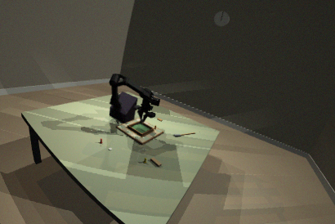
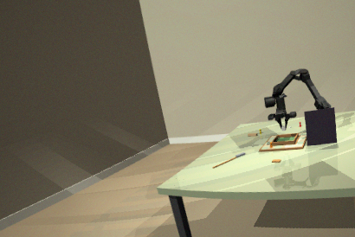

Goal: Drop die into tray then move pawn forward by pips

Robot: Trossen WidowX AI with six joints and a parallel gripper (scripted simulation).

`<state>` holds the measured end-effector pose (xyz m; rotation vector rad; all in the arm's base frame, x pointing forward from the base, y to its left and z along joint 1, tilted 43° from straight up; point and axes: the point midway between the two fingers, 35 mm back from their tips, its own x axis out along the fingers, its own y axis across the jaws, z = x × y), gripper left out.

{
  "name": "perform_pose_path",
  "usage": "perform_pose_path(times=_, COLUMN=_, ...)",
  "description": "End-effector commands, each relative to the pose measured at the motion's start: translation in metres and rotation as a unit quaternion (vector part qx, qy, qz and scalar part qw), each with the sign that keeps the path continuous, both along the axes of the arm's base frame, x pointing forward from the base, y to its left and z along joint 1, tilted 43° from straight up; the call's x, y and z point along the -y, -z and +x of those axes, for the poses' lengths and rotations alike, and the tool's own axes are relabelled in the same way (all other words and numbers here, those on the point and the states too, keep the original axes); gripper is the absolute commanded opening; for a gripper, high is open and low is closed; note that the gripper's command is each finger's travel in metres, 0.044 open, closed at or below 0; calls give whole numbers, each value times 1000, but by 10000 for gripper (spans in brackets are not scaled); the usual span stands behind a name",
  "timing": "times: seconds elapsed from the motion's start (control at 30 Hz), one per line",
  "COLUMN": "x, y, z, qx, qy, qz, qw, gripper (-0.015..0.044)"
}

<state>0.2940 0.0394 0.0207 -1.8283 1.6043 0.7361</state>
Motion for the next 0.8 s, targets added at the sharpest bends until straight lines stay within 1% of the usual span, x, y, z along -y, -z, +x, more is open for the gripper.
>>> perform_pose_path(times=0.0, x=1, y=4, z=-3, qx=-13, qy=-8, qz=-3, qw=1000, gripper=0)
perform_pose_path(times=0.13, x=2, y=6, z=-5, qx=-24, qy=-3, qz=19, qw=1000, gripper=0)
perform_pose_path(times=0.47, x=7, y=16, z=-11, qx=-73, qy=14, qz=176, qw=981, gripper=0)
perform_pose_path(times=0.77, x=6, y=18, z=-11, qx=-76, qy=-5, qz=324, qw=943, gripper=0)
